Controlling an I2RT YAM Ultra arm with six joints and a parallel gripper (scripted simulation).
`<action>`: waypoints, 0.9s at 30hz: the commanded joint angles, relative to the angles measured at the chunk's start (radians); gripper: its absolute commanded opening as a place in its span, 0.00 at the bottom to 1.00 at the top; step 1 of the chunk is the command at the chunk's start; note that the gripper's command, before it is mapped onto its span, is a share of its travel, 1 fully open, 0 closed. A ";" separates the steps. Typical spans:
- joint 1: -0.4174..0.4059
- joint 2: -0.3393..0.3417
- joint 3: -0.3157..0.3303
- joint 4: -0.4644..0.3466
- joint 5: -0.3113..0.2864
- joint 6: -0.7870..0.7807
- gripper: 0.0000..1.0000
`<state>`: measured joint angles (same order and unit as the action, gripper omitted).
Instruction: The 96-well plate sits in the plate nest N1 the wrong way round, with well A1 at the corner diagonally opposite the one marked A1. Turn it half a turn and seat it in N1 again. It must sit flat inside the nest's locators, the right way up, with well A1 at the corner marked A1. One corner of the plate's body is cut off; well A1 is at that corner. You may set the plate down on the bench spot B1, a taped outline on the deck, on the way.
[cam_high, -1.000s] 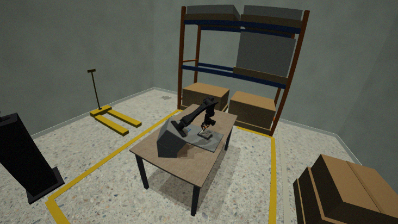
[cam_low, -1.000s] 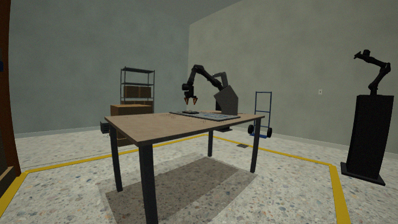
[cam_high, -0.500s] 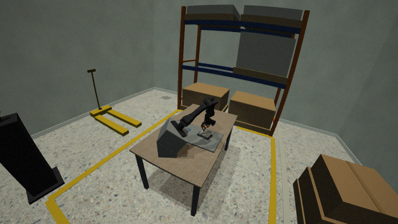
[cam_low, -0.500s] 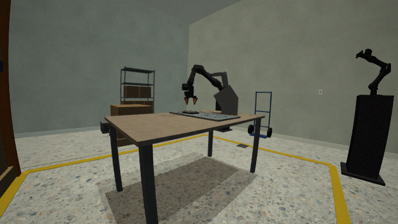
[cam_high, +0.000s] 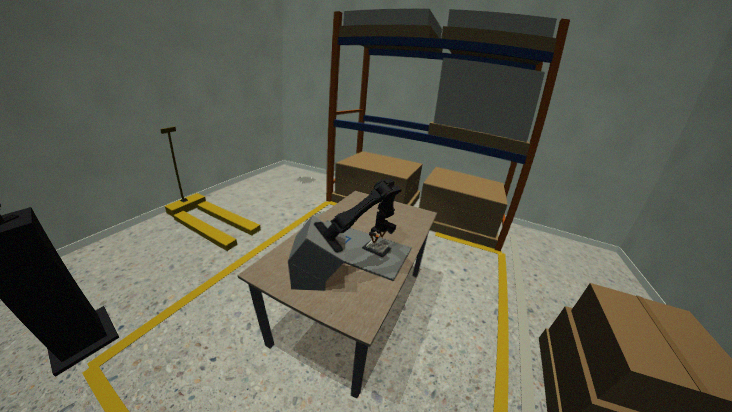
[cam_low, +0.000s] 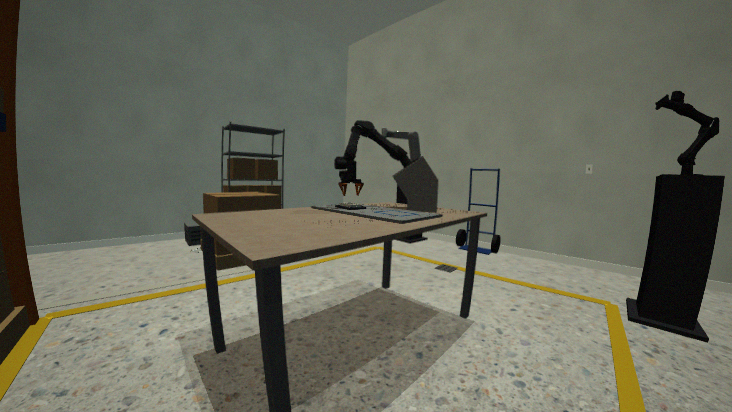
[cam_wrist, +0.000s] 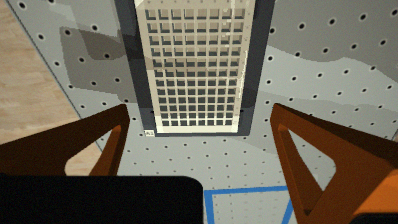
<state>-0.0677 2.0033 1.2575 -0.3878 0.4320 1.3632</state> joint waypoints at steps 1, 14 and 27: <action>0.001 0.001 0.004 0.018 0.001 -0.010 1.00; -0.018 0.053 0.014 0.068 -0.008 -0.030 1.00; -0.041 0.116 0.031 0.123 -0.018 -0.051 1.00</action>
<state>-0.1120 2.1250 1.2831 -0.2825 0.4133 1.3212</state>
